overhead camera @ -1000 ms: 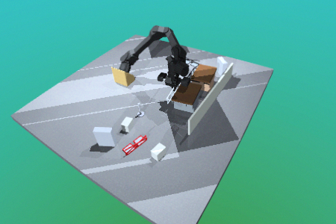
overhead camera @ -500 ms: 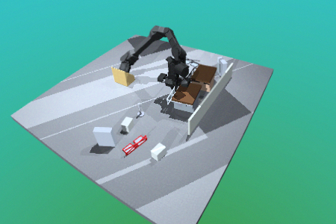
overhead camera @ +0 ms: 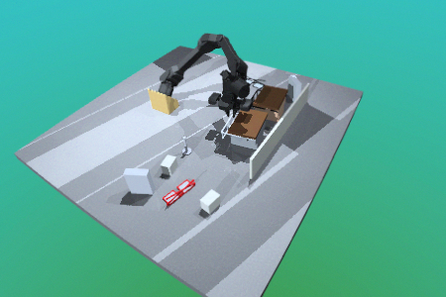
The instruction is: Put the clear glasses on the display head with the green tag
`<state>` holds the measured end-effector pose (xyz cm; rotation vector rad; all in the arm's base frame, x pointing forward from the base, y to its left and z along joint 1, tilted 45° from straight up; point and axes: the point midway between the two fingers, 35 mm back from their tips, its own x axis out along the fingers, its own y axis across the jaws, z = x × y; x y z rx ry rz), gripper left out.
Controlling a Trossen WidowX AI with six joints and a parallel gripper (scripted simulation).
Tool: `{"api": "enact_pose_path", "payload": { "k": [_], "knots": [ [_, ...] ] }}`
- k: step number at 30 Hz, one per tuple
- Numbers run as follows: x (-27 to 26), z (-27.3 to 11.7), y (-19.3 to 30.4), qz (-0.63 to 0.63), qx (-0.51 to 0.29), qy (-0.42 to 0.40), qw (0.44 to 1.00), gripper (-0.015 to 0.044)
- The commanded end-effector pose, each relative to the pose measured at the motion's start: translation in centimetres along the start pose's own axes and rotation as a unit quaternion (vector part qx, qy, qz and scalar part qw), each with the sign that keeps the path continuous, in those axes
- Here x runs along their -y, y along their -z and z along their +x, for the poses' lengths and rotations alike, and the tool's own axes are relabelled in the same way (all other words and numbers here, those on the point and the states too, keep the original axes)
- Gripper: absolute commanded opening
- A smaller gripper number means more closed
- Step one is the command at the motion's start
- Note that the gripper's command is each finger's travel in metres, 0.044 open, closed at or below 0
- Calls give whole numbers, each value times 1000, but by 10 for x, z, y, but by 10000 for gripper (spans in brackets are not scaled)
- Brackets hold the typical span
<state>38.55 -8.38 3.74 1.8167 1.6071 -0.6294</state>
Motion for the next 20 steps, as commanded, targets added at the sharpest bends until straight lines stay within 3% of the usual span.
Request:
{"api": "enact_pose_path", "payload": {
  "k": [1, 19, 20],
  "knots": [
    [0, -13, -1, -2, 1, -2, 1000, 107],
    [57, -30, -2, 0, 2, 0, 1000, 107],
    [52, -28, -2, 2, 1, -2, 1000, 134]
  ]
}}
